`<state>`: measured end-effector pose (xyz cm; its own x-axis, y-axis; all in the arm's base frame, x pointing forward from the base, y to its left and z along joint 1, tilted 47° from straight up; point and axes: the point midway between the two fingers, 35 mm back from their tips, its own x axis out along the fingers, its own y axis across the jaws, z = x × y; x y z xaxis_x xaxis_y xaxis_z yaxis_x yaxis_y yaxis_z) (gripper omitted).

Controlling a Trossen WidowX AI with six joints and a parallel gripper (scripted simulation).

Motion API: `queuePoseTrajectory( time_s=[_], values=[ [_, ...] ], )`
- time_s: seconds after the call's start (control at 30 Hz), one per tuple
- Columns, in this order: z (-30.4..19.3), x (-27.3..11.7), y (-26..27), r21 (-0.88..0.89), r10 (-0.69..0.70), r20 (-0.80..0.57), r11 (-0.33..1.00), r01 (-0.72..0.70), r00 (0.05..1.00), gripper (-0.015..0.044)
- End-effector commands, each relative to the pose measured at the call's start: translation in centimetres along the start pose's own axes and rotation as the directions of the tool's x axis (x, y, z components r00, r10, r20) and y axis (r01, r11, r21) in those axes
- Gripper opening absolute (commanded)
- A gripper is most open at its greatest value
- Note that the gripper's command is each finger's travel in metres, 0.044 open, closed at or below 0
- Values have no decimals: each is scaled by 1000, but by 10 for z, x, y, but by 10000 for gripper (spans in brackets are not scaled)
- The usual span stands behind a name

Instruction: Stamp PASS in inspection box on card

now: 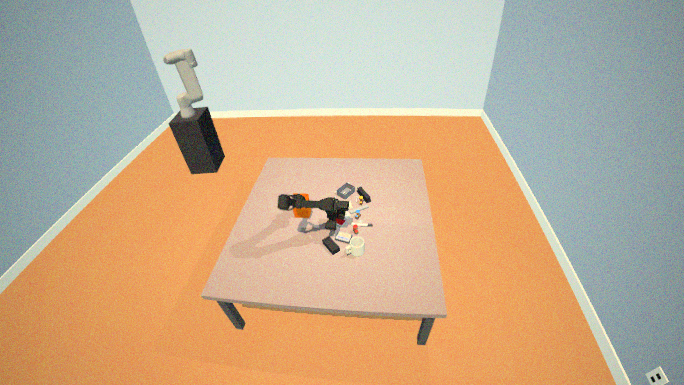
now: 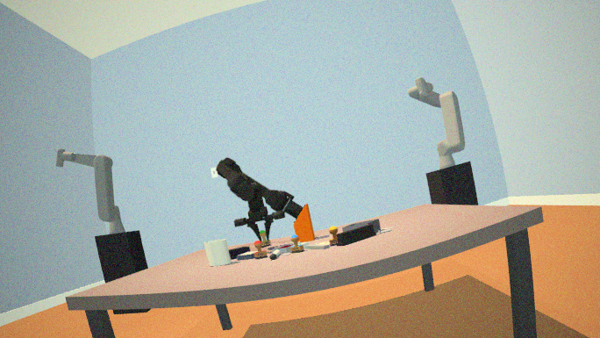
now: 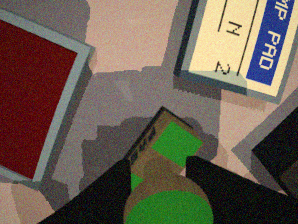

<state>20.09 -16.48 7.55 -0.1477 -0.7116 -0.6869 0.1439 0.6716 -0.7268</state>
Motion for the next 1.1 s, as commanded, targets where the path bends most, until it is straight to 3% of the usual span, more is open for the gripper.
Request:
queuePoseTrajectory(
  time_s=[0.0,1.07],
  values=[
    [1,-4,0,5,-3,5,1000,3,1000,0],
    [1,-19,0,4,-4,4,1000,4,1000,0]
  ],
)
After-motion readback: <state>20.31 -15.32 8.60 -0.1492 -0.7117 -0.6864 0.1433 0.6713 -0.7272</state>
